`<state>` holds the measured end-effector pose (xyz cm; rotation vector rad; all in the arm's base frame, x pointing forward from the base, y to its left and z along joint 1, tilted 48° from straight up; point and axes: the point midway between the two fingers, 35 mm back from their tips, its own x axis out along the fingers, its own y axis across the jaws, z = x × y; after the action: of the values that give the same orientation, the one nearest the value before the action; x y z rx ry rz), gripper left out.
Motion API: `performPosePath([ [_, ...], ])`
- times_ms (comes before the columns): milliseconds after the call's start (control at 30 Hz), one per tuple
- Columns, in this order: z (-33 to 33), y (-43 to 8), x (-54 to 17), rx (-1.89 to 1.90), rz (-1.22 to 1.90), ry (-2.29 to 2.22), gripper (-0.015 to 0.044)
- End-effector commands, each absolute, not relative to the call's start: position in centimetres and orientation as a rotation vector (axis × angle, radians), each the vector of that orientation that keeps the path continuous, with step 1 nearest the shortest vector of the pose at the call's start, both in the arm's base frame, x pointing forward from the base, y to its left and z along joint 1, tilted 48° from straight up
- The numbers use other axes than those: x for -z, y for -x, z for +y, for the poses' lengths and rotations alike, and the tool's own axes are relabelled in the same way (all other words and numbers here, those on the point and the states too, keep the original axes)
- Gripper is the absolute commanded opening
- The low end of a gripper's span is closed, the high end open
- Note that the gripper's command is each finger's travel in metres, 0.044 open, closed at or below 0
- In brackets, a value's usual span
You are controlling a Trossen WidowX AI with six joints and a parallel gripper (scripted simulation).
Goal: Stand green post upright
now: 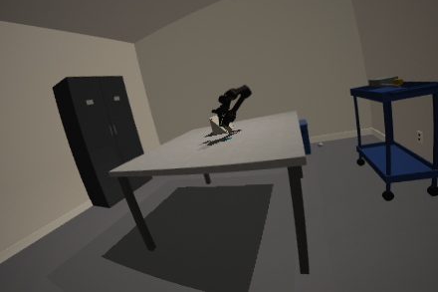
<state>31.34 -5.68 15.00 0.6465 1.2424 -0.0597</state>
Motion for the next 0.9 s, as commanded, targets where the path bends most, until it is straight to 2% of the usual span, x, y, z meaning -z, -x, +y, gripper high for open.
performPosePath([
  [0, -5.62, -31.20, -15.06, 0.084, 1.221, -0.635, 0.0023],
  [867, -5.54, -31.42, -14.81, 0.193, 1.112, -0.592, 0.0023],
])
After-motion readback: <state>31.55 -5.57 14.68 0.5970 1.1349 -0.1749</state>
